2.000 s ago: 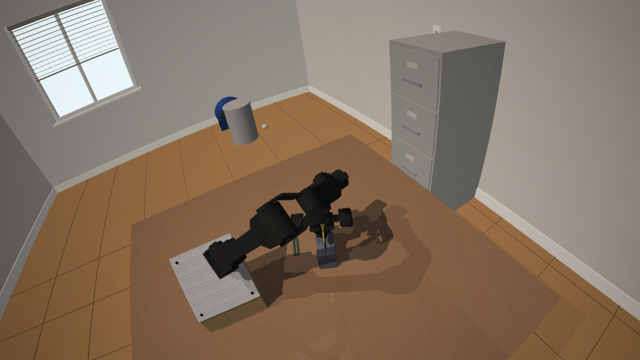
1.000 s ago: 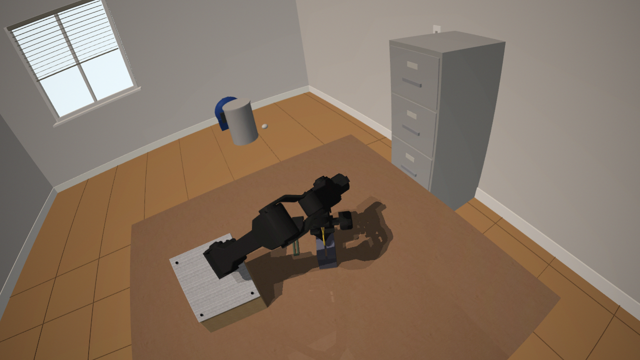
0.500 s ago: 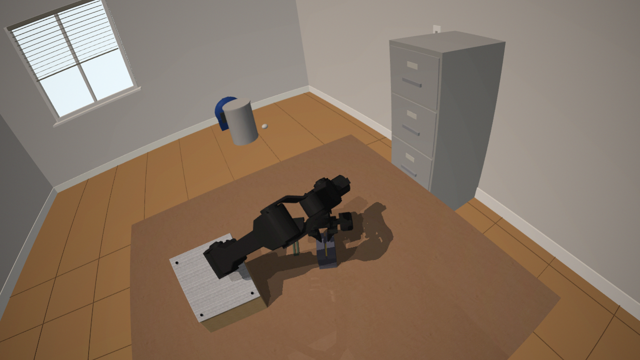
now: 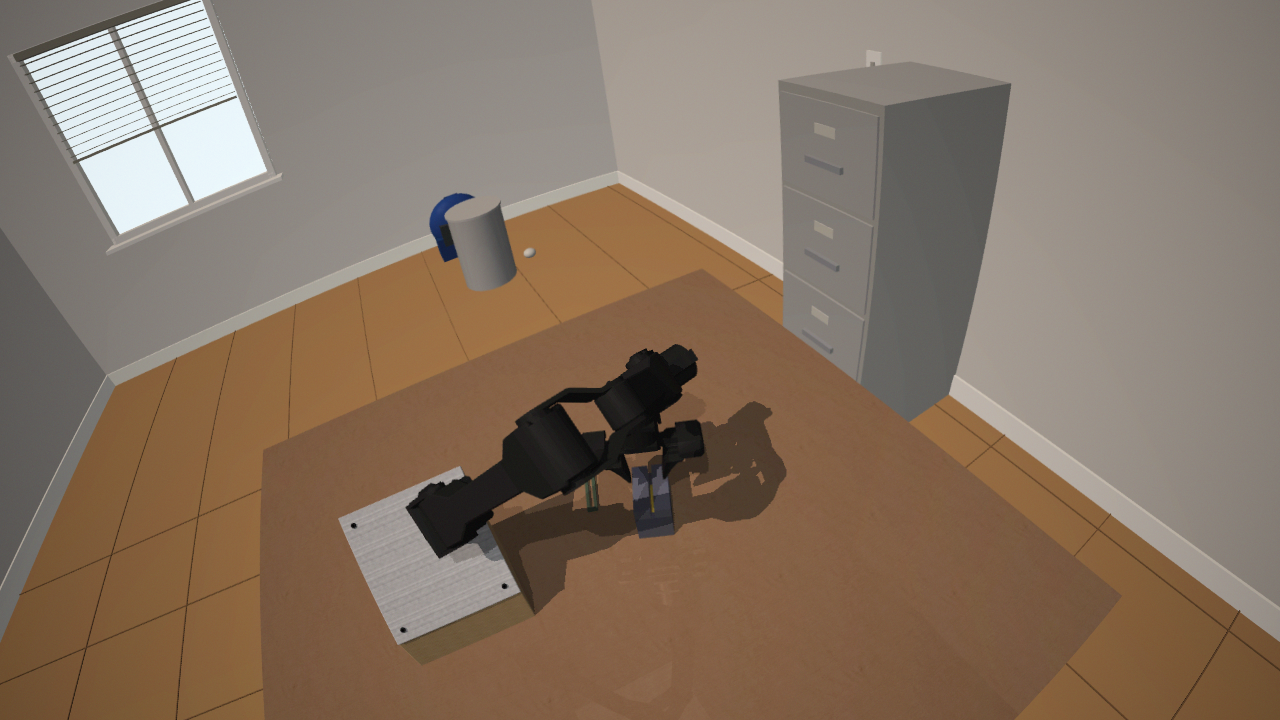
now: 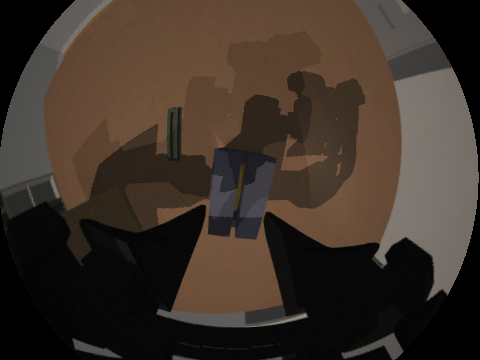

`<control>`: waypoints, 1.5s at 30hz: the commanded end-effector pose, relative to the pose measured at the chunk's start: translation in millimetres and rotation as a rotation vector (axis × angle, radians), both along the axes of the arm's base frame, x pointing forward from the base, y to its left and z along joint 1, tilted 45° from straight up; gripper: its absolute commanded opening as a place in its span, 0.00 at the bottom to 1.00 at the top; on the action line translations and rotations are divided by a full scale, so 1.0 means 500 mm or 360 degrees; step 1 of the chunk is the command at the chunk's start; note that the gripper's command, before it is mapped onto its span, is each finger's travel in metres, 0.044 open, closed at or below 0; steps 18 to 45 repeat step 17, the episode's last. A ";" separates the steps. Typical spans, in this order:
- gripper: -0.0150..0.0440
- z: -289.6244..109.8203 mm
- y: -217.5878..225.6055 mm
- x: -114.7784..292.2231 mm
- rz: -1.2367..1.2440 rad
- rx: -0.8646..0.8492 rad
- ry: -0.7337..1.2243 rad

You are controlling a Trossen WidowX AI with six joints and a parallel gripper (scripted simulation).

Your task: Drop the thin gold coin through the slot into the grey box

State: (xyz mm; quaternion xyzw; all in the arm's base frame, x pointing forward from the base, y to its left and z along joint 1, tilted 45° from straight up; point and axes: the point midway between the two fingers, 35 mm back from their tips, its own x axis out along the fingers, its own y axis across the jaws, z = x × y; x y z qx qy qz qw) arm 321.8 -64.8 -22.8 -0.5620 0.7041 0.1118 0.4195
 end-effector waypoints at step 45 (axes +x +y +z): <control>1.00 0.072 0.067 -0.002 0.0004 -0.0003 -0.0006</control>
